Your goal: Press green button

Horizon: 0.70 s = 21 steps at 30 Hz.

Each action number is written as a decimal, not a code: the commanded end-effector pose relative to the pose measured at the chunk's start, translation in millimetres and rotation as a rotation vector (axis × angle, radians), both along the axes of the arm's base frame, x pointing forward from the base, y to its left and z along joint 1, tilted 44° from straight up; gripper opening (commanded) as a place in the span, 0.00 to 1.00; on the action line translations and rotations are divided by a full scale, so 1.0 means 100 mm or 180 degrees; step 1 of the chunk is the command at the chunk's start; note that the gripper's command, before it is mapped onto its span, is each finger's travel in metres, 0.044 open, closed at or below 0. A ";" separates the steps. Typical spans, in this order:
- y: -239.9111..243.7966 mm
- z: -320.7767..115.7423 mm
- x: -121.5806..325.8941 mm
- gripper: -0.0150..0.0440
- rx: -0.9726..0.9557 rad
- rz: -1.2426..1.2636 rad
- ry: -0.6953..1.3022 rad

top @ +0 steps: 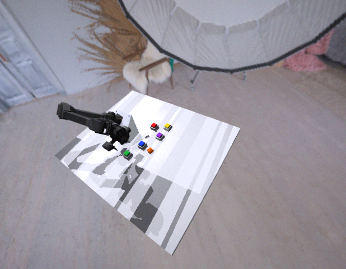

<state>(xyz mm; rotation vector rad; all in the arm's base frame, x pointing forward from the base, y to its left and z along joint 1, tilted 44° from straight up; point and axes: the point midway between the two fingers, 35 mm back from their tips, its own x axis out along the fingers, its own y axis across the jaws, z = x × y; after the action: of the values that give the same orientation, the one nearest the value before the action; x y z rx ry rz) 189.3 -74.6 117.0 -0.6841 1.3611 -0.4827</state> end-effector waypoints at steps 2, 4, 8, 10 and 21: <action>-0.24 -0.33 0.06 0.71 0.0019 0.0009 0.0062; -0.36 -0.43 0.07 0.62 0.0000 0.0011 0.0059; -0.38 -0.45 0.07 0.44 -0.0004 0.0011 0.0058; -0.38 -0.45 0.07 0.35 -0.0004 0.0011 0.0058; -0.38 -0.45 0.07 0.29 -0.0004 0.0011 0.0058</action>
<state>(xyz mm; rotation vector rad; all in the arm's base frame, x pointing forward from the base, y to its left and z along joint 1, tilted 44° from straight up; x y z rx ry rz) 195.9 -112.5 74.1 -0.6934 1.3724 -0.4823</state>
